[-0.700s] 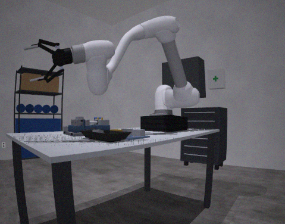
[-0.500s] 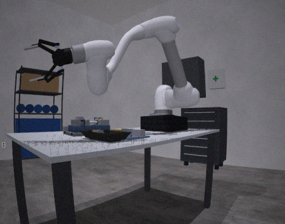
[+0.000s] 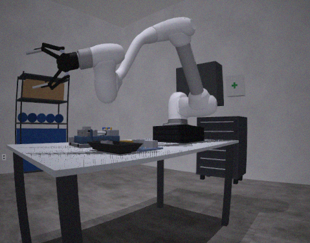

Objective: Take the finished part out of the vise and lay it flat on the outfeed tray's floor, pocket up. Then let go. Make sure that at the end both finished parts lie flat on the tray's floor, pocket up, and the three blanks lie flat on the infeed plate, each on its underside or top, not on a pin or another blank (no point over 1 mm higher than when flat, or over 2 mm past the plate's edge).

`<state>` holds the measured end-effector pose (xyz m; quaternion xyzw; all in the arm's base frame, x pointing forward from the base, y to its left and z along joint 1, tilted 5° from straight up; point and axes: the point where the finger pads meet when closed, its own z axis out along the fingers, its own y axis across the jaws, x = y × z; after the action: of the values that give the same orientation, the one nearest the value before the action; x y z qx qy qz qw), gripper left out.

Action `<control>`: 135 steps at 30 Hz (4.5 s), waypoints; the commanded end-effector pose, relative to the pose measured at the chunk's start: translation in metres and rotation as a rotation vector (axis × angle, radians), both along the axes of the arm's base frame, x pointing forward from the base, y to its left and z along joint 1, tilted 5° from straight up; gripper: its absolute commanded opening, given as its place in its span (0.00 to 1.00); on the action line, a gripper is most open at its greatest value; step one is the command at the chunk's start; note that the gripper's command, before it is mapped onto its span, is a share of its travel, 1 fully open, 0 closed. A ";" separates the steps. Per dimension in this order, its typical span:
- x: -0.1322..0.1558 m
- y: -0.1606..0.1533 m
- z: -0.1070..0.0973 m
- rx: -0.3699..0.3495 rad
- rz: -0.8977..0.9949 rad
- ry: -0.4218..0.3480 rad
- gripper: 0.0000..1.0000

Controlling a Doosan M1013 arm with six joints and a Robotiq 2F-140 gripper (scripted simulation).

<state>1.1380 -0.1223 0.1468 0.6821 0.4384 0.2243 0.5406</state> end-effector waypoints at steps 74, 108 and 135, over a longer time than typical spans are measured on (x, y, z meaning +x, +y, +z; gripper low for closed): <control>-0.434 -0.136 -0.094 1.408 -2.450 -0.917 1.00; -0.435 -0.134 -0.093 1.411 -2.466 -0.922 0.00; -0.435 -0.134 -0.093 1.411 -2.466 -0.922 0.40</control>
<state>0.7032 -0.2567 0.0534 0.5992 -0.7995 -0.0113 0.0402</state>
